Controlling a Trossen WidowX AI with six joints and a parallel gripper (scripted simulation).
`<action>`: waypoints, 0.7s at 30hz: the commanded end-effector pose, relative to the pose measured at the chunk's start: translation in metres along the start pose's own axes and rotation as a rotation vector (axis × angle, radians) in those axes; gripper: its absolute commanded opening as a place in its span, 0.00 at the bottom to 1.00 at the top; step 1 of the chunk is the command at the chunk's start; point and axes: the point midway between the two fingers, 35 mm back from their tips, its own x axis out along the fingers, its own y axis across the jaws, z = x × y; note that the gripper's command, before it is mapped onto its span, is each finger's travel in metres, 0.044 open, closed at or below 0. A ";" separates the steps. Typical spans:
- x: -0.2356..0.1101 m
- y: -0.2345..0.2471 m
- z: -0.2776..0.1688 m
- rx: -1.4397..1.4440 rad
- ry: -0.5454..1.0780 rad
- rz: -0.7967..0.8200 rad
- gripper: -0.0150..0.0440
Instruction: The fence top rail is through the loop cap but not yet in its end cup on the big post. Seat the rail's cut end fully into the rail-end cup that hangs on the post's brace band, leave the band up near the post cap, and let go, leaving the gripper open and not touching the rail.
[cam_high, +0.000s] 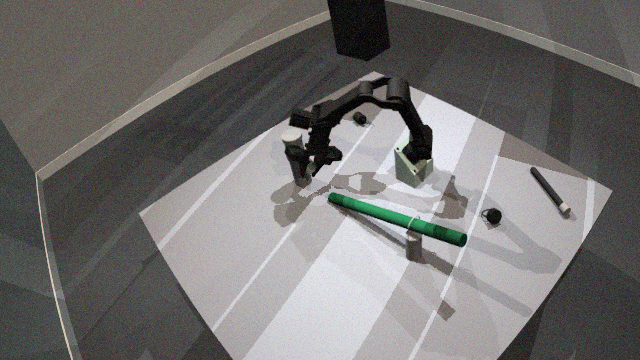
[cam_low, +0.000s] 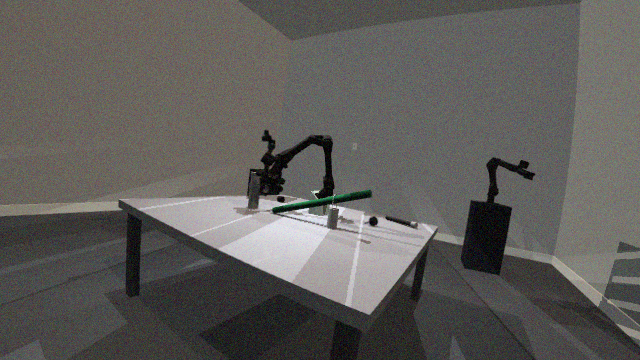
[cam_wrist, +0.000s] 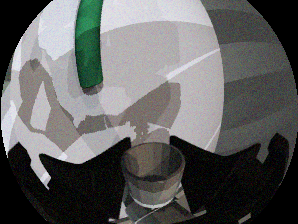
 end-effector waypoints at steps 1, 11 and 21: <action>-0.002 0.003 -0.001 -0.031 -0.018 -0.004 0.25; -0.006 0.009 -0.002 -0.098 -0.056 -0.003 0.25; -0.009 0.015 -0.003 -0.163 -0.093 -0.003 0.25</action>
